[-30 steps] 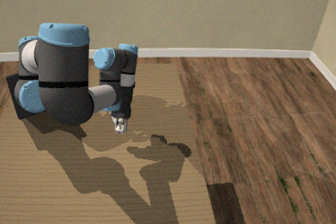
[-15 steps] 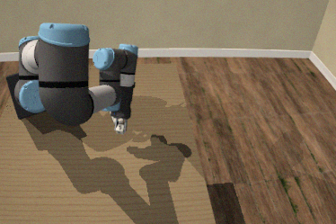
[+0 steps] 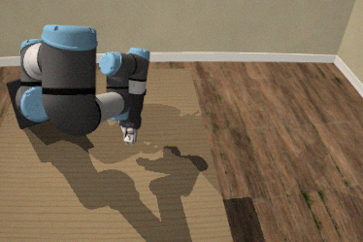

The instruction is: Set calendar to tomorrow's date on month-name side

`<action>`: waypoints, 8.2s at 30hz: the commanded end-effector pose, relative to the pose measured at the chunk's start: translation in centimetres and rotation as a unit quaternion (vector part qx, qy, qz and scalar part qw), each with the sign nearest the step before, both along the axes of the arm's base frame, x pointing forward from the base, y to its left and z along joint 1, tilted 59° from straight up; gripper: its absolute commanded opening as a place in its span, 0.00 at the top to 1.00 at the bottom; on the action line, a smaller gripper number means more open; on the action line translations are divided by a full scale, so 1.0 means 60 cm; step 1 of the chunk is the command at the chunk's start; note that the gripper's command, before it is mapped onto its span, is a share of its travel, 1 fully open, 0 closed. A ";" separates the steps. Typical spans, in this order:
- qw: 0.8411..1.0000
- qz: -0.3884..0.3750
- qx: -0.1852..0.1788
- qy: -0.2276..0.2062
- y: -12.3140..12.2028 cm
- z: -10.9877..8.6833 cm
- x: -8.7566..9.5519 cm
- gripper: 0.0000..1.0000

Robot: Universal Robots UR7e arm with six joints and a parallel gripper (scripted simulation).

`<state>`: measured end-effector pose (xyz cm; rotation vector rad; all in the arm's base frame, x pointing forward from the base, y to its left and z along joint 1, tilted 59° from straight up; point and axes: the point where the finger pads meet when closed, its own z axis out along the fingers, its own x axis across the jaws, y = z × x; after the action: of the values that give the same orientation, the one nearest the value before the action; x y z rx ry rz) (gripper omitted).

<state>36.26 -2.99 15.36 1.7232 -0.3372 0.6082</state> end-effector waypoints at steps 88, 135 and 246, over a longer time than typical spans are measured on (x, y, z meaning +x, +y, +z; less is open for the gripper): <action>0.988 0.090 0.128 0.018 -0.005 0.005 -0.004 0.43; 0.945 0.186 0.267 0.039 -0.010 0.009 -0.004 0.43; 0.806 0.340 0.480 0.068 -0.015 0.014 -0.006 0.43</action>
<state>35.91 -3.90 16.11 2.8773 0.1327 0.8771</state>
